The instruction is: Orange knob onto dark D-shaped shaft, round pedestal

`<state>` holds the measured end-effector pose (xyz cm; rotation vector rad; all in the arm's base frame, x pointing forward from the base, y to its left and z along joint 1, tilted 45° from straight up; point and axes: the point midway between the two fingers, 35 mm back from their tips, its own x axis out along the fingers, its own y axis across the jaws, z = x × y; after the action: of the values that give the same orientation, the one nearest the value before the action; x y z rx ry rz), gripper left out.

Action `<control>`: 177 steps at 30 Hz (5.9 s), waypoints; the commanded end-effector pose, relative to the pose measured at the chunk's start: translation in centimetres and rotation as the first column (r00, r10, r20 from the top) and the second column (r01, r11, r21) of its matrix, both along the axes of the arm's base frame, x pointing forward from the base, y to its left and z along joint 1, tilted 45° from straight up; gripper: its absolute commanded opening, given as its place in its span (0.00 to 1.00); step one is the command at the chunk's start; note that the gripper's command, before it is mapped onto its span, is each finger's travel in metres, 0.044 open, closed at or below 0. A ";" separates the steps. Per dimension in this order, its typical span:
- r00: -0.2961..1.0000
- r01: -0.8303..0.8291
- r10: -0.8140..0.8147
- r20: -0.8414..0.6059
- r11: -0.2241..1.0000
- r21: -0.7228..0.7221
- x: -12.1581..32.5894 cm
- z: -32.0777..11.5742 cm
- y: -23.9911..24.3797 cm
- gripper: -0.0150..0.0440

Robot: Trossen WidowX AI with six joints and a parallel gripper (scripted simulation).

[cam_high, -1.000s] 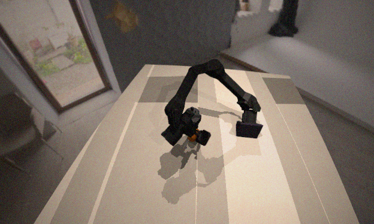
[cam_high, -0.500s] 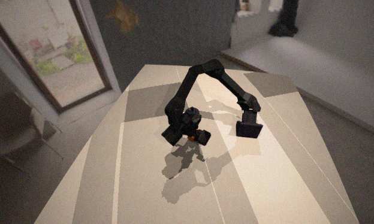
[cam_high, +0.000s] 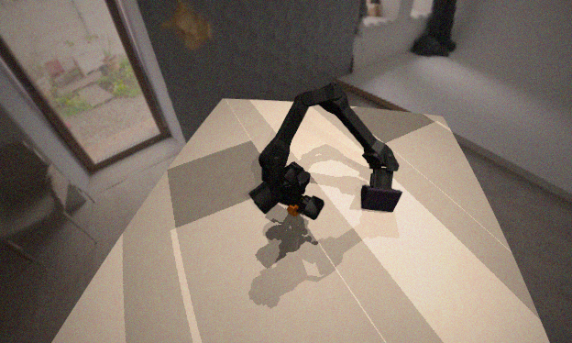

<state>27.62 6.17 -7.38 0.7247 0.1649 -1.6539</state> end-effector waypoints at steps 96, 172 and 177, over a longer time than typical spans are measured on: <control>0.944 -0.323 0.143 0.297 0.586 0.743 -2.2 4.7 -3.3 0.69; -0.485 -0.491 0.641 -0.595 0.363 0.792 -3.1 12.3 3.0 1.00; -0.485 -0.491 0.641 -0.595 0.363 0.792 -3.1 12.3 3.0 1.00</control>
<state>24.53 9.28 4.89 -0.4055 1.3461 -0.7598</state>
